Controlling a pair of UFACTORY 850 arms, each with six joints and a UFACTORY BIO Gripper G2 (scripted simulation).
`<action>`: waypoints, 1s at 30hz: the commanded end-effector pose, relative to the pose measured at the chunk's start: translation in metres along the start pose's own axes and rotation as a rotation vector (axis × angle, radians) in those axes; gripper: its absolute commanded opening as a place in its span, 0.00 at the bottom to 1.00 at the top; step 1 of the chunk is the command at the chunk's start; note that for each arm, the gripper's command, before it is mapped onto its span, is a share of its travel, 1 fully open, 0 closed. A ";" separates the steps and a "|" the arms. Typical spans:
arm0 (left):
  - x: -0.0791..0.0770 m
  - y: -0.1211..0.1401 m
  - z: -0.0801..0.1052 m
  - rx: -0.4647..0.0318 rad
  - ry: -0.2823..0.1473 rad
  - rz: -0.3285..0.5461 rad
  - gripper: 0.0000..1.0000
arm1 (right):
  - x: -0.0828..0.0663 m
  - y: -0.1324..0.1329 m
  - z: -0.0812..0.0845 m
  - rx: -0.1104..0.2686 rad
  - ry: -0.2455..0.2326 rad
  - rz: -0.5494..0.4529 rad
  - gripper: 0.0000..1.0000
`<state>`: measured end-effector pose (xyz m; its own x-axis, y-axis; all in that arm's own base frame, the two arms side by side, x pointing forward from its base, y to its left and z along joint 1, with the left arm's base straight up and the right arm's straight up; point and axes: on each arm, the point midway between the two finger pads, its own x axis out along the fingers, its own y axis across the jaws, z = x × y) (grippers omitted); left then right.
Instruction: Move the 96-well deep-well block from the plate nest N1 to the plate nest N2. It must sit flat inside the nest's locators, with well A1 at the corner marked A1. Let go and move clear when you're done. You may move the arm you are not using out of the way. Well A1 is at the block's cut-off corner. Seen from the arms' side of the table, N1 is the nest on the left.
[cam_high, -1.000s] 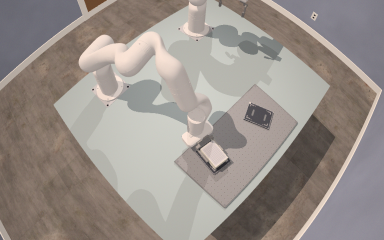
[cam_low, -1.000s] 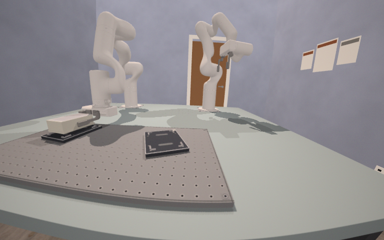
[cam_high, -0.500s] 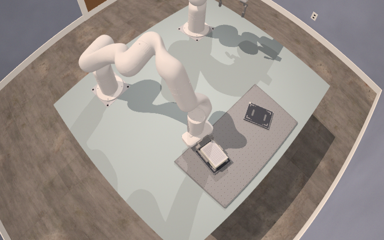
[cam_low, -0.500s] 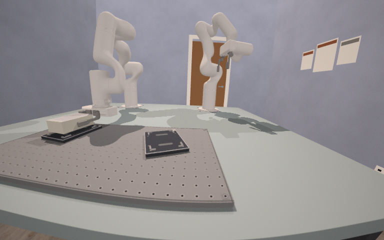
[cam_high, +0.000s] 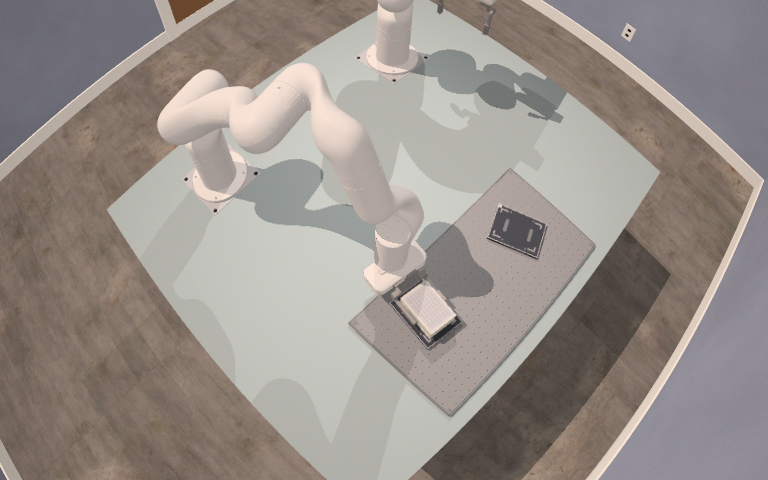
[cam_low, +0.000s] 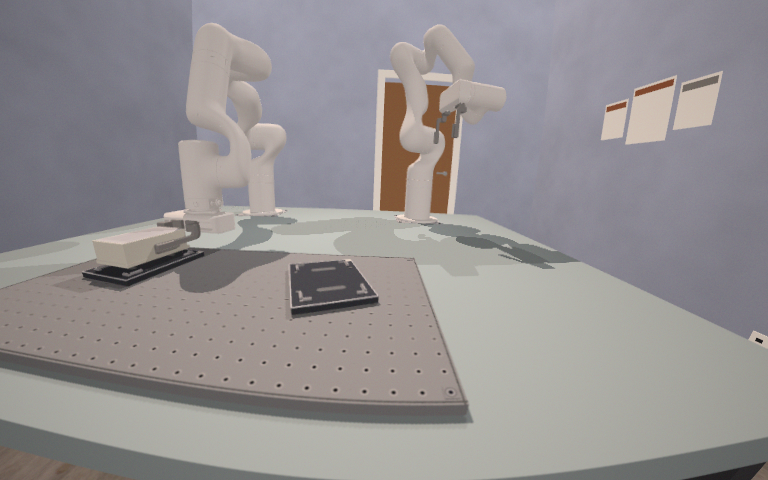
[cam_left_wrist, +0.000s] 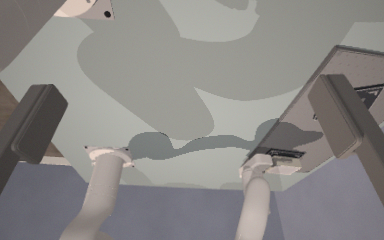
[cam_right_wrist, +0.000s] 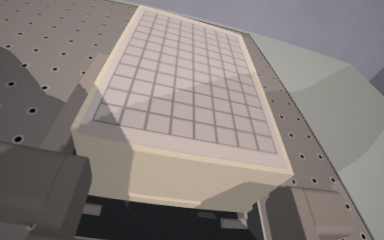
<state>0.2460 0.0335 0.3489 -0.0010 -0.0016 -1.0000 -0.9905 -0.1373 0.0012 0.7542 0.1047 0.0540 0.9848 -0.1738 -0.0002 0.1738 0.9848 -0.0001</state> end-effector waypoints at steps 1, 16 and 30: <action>0.000 0.000 0.000 0.000 0.000 -0.001 1.00 | 0.001 0.000 0.001 0.001 -0.002 0.000 0.00; 0.000 0.000 0.000 0.000 0.000 -0.001 1.00 | 0.001 0.000 -0.002 0.001 -0.002 0.000 0.00; 0.000 0.000 0.000 0.000 0.000 -0.001 1.00 | 0.001 0.000 -0.004 0.001 -0.002 0.000 0.00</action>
<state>0.2460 0.0335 0.3489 -0.0010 -0.0016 -1.0000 -0.9905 -0.1373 0.0012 0.7542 0.1047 0.0497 0.9848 -0.1738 -0.0002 0.1738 0.9848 -0.0001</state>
